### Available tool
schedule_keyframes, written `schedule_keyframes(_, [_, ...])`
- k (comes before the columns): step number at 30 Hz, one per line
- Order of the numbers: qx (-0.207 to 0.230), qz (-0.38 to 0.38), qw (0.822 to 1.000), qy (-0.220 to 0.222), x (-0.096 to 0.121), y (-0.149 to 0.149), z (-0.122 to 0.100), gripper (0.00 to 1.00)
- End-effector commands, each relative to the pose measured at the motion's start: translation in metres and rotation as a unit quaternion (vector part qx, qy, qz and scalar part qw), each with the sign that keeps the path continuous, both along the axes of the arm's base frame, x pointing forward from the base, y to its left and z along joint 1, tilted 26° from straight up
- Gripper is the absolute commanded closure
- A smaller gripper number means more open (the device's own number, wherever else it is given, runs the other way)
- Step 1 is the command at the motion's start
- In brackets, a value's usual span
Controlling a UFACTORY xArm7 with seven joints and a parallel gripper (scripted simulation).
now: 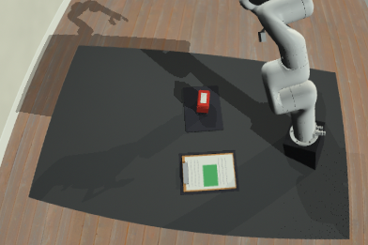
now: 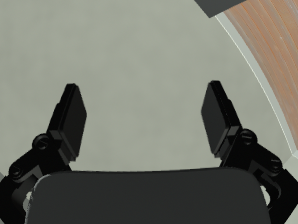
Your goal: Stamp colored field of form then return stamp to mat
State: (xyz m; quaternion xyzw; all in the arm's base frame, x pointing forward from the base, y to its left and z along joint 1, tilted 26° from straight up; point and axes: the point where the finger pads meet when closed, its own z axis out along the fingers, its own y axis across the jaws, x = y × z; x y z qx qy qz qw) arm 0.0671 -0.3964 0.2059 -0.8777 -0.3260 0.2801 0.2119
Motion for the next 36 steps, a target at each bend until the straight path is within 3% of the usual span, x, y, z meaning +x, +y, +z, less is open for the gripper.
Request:
schedule_keyframes(1, [-0.002,-0.001,1.000,-0.001,0.000,-0.001,0.001,0.00])
schedule_keyframes(21, [-0.003,0.009,1.000,-0.010,0.006,0.005,0.002,0.00])
schedule_keyframes(24, [-0.009,0.044,0.998,-0.042,0.028,0.027,0.005,0.00])
schedule_keyframes(27, [-0.017,0.105,0.989,-0.105,0.065,0.067,0.006,0.00])
schedule_keyframes(28, [-0.017,0.105,0.989,-0.105,0.065,0.067,0.006,0.00])
schedule_keyframes(29, [-0.020,0.132,0.982,-0.133,0.081,0.085,0.008,0.00])
schedule_keyframes(30, [-0.020,0.132,0.982,-0.133,0.081,0.085,0.008,0.00])
schedule_keyframes(31, [-0.024,0.162,0.973,-0.163,0.101,0.106,0.010,0.00])
schedule_keyframes(34, [-0.024,0.162,0.973,-0.163,0.101,0.106,0.010,0.00])
schedule_keyframes(36, [-0.033,0.232,0.943,-0.235,0.142,0.150,0.013,0.00])
